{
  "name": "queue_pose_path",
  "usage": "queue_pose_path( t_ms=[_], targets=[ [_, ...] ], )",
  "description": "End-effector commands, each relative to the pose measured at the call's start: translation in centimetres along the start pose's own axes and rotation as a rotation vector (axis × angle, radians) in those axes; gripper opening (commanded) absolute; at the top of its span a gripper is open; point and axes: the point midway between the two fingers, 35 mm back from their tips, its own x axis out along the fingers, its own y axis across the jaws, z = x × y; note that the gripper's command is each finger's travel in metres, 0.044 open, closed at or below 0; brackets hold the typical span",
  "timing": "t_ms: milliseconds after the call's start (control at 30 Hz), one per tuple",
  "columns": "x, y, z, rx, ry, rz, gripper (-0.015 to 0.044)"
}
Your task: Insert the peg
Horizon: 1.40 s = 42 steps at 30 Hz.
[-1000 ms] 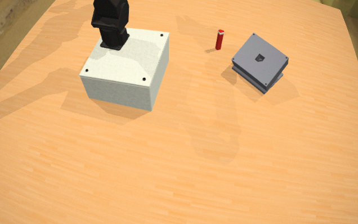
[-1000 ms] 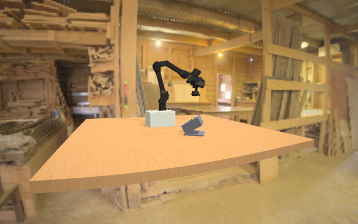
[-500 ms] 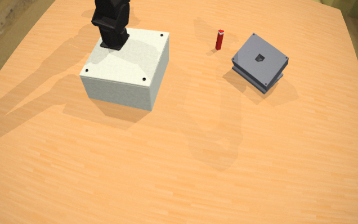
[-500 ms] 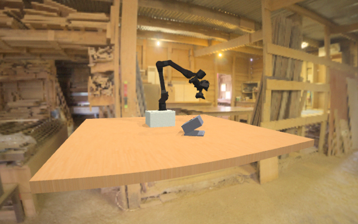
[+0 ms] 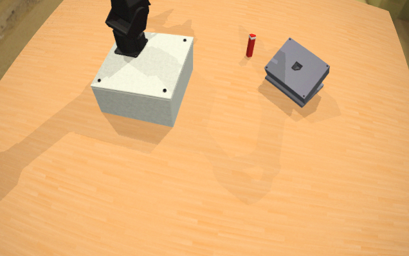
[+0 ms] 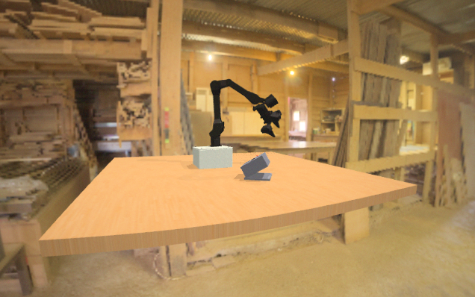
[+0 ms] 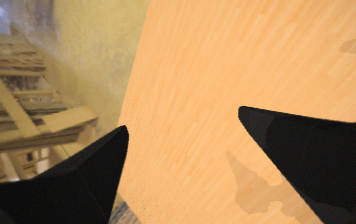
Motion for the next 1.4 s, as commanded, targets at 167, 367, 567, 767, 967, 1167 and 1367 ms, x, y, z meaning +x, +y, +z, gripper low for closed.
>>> queue_pose_path(
  t_ms=[167, 367, 567, 767, 967, 1167, 1367],
  targets=[
    [-0.1, -4.8, 2.1, -0.015, -0.008, -0.144, 0.0440],
    [-0.7, -8.2, 3.3, -0.030, 0.001, -0.244, 0.0440],
    [-1.5, -11.5, 4.1, -0.044, 0.026, -0.340, 0.0440],
    [-2.6, -14.9, 4.7, -0.056, 0.065, -0.428, 0.0440],
    [-3.8, -18.0, 4.9, -0.066, 0.117, -0.505, 0.0440],
    [-5.1, -21.0, 4.9, -0.075, 0.179, -0.570, 0.0440],
    [-6.5, -23.8, 4.6, -0.083, 0.248, -0.621, 0.0440]
  ],
)
